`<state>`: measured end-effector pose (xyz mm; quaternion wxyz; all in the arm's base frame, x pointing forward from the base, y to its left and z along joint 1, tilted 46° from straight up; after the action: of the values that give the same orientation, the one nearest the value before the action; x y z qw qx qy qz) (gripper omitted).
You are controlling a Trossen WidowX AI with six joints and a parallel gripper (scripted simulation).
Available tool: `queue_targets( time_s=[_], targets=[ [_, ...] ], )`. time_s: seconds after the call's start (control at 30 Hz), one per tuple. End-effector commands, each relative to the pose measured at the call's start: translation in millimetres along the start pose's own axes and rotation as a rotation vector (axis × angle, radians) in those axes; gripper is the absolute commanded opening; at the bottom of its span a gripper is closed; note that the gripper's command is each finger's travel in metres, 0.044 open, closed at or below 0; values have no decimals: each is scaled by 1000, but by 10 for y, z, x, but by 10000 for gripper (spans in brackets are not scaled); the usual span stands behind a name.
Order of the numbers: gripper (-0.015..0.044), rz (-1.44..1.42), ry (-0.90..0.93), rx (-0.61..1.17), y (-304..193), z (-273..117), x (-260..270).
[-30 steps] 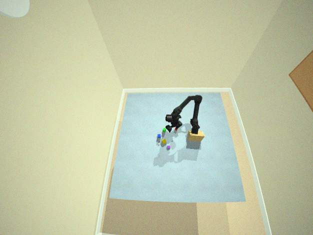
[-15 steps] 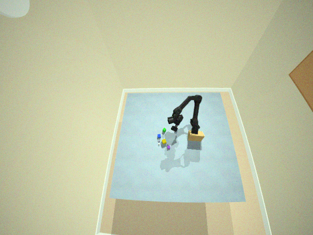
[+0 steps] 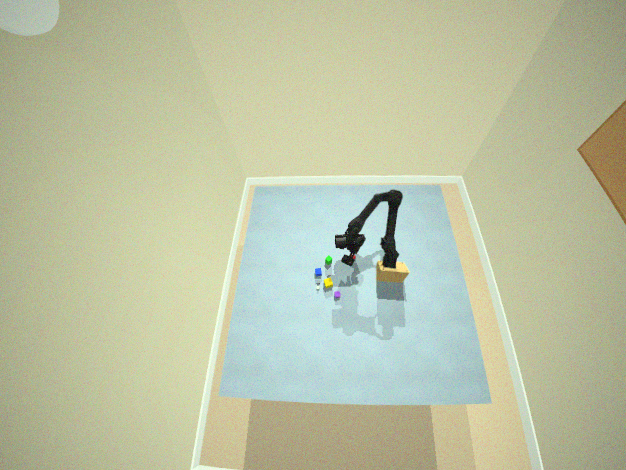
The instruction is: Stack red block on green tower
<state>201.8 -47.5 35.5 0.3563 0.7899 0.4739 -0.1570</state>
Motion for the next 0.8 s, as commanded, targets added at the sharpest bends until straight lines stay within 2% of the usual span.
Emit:
queue_targets(
  time_s=[0.0, 0.77],
  targets=[
    [440, -9, -6, -1, -9, 50, -10],
    [440, -9, -9, -2, -10, 358, -23]
  ],
)
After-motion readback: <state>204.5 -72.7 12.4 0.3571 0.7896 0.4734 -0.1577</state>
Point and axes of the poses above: the point midway between the two fingers, 35 mm back from their tips, its own z axis out along the fingers, its own x axis across the jaws, y = z × x, the point moved 1 cm from there along -z, back along the fingers, and after that the axes turned 12 degrees about z, right-handed, at the moved point
